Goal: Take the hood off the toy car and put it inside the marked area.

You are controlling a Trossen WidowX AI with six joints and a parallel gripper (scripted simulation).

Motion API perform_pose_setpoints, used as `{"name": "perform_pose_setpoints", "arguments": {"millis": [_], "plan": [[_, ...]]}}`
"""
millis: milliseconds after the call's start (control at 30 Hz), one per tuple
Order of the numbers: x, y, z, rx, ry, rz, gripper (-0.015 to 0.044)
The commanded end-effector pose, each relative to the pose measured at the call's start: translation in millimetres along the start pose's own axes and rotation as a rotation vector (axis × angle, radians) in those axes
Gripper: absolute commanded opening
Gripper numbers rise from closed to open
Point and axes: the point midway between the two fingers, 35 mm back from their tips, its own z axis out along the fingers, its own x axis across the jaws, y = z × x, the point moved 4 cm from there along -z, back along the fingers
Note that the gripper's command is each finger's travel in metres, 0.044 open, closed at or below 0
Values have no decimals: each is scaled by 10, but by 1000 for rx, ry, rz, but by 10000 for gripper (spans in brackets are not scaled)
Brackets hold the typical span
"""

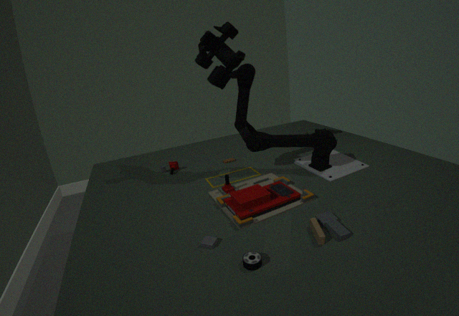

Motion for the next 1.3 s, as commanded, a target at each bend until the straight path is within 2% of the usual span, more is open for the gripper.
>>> {"name": "perform_pose_setpoints", "arguments": {"millis": [0, 300, 467, 733, 1000, 1267], "plan": [[-12, -1, 2, -1, -4, 1, 440], [-627, -111, 80, -11, -185, 18, 440], [-1043, -63, 5, -89, -274, 59, 440], [-1754, -274, -53, -61, -499, -11, 440], [-2471, -445, -297, -20, -750, -124, 440], [-3143, -539, -729, 34, -1022, -233, 440]]}}
